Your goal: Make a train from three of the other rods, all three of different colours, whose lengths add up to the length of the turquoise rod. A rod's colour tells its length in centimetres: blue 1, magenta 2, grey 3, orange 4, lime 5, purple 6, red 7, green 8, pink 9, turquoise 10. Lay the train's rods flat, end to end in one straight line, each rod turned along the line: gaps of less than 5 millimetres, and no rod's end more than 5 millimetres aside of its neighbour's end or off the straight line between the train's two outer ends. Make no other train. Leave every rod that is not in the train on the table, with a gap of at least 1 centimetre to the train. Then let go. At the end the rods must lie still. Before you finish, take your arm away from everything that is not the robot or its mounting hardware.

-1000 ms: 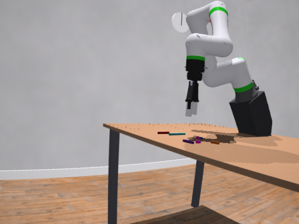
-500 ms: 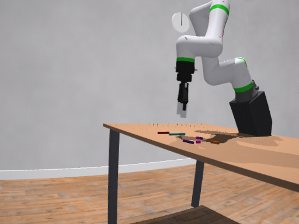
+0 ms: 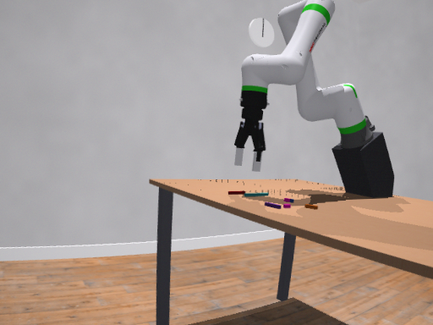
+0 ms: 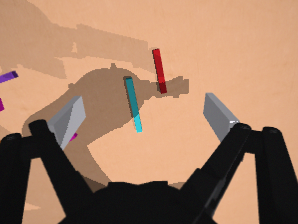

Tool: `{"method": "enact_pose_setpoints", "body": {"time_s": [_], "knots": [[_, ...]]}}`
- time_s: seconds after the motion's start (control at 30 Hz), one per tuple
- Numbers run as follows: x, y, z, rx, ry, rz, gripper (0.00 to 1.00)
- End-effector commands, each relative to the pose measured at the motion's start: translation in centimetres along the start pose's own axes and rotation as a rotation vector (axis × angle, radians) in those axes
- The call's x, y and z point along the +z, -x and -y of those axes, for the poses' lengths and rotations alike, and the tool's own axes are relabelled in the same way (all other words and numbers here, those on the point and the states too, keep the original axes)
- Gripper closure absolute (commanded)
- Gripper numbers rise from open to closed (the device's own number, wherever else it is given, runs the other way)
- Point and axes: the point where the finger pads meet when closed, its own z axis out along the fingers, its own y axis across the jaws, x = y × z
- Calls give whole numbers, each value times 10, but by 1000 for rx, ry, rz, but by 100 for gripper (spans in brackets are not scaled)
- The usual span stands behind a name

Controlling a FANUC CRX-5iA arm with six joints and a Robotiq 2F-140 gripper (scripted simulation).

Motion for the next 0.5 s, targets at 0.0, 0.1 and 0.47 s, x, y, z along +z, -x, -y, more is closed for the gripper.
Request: {"method": "enact_pose_setpoints", "body": {"time_s": [0.0,0.1,0.47], "knots": [[4,-14,-22,-149,-54,21,0],[5,-15,-24,-162,-54,19,0],[5,-17,-28,-181,-53,16,85]]}}
